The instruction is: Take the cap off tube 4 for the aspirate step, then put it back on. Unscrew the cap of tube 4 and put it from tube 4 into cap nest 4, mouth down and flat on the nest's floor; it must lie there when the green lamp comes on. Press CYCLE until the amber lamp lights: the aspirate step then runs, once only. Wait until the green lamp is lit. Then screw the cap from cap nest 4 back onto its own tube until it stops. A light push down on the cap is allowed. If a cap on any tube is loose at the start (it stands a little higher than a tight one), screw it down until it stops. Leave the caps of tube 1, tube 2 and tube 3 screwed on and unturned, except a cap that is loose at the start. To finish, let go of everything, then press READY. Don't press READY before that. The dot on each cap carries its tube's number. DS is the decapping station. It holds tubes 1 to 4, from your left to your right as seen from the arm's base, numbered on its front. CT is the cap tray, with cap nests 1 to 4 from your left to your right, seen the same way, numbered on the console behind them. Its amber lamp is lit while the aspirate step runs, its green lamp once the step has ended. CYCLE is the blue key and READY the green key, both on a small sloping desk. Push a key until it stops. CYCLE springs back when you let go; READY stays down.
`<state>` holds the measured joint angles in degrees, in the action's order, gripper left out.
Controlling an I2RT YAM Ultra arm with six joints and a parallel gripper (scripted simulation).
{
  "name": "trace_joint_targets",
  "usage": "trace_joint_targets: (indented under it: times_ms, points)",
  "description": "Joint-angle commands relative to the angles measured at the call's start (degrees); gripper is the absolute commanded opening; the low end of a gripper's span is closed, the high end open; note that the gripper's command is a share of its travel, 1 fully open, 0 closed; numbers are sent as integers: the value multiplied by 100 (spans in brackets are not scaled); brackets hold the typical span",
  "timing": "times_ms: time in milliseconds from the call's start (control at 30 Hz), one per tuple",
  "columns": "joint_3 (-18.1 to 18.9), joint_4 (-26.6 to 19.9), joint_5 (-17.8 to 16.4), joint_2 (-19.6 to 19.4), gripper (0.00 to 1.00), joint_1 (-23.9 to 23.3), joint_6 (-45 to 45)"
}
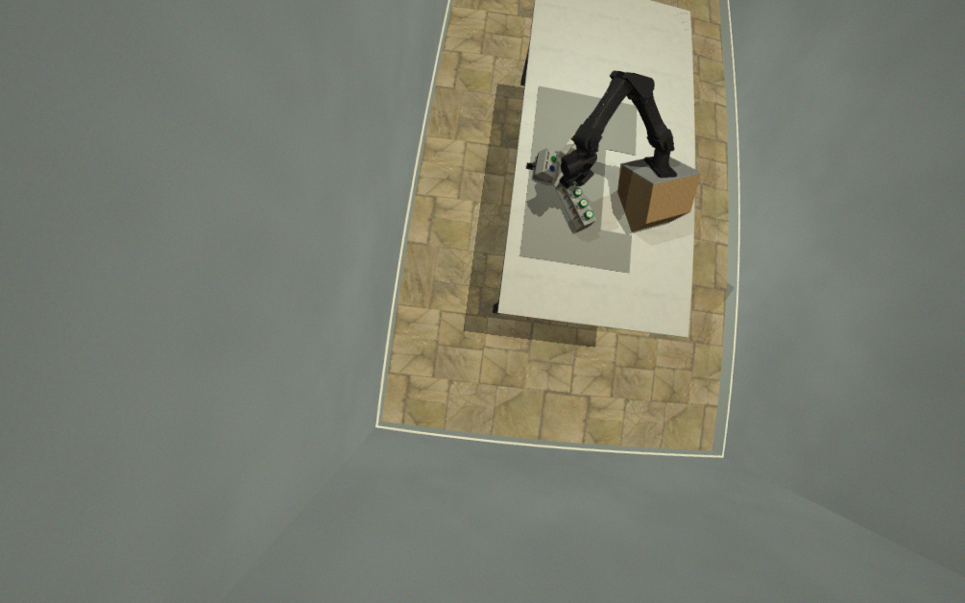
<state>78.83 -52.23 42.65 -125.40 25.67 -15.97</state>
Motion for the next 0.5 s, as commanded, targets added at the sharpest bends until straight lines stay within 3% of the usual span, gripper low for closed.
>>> trace_joint_targets:
  times_ms: [0,67,200,367,400,467]
  points:
    - [90,42,-55,165,49,171,872]
    - [18,60,-55,169,49,172,1829]
    - [-122,73,-54,178,49,174,1852]
    - [-26,47,-47,185,49,177,1856]
    - [-26,47,-47,185,0,178,1856]
    - [-24,46,-44,185,0,178,1857]
